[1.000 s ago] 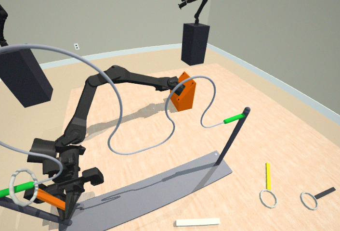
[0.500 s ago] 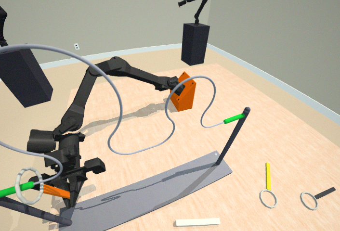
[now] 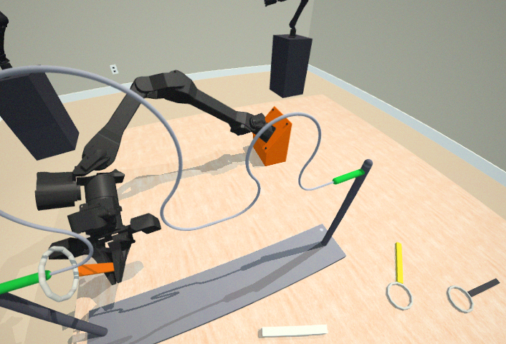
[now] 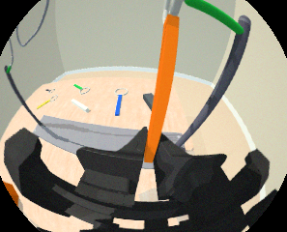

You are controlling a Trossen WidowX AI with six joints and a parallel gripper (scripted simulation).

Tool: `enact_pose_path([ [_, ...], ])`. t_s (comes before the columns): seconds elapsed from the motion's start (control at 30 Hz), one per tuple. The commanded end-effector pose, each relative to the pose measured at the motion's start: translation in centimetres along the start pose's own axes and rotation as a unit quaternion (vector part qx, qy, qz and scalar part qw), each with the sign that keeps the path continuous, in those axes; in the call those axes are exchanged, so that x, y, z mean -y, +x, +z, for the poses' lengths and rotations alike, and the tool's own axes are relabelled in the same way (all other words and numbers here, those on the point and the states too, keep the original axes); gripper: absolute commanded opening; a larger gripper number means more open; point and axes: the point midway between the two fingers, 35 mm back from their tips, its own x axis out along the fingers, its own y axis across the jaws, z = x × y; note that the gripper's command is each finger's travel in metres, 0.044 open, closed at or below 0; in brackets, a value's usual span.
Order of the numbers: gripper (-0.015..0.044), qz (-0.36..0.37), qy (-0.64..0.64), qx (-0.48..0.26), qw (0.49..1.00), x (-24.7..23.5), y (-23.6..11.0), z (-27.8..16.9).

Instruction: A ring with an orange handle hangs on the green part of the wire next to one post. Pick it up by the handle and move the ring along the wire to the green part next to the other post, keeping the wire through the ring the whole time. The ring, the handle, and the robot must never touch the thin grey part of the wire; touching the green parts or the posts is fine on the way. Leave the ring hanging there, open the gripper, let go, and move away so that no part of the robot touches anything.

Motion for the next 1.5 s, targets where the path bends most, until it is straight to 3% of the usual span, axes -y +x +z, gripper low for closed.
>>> enact_pose_path([
  [0.0,-0.015,0.003,0.005,-0.033,0.999,-0.6,-1.0,0.2],
  [0.87,-0.015,0.096,0.181,-0.037,0.978,-7.7,-1.7,1.2],
  [1.47,-0.015,0.191,0.368,-0.033,0.909,-13.2,-3.3,4.8],
])
